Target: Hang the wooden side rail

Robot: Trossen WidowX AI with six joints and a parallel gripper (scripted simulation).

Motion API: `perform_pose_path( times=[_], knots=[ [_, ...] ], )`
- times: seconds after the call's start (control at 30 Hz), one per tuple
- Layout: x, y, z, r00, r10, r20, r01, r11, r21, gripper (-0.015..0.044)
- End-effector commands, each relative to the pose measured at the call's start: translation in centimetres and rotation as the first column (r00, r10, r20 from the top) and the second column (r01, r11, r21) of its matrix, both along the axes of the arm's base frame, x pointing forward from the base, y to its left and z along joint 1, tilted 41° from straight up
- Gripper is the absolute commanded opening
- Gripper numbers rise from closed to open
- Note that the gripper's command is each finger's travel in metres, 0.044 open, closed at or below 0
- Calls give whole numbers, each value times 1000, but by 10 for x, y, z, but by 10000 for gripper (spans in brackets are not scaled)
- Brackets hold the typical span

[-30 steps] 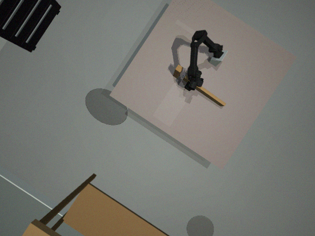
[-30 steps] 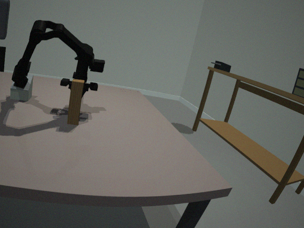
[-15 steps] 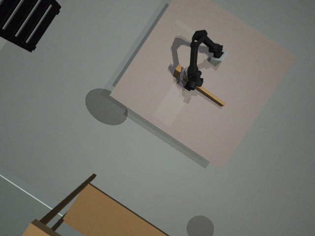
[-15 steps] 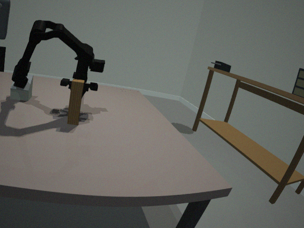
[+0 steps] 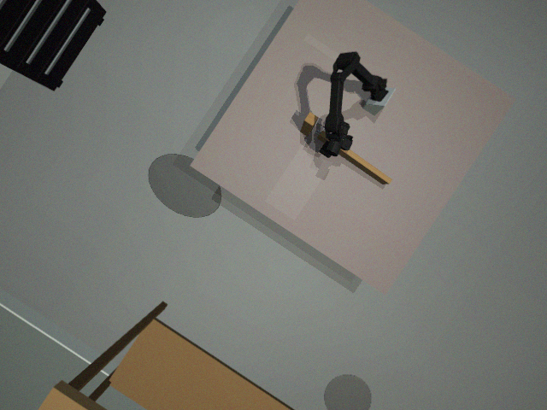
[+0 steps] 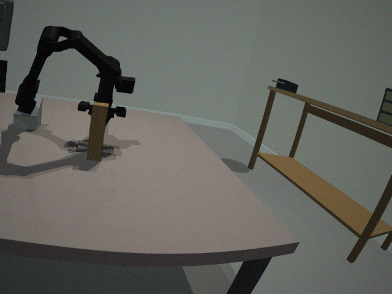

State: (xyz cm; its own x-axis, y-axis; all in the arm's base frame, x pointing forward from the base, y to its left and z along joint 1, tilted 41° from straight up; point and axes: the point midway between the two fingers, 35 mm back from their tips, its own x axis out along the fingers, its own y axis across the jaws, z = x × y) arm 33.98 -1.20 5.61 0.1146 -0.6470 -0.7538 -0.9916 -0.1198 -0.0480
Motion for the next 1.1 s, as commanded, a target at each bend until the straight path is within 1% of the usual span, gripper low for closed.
perform_pose_path(
  times=[0.0,1.07],
  knots=[
    [1,1,2,1000,6,3,-6,1000,3,0],
    [1,-1,5,1000,6,3,-6,1000,3,0]
  ],
)
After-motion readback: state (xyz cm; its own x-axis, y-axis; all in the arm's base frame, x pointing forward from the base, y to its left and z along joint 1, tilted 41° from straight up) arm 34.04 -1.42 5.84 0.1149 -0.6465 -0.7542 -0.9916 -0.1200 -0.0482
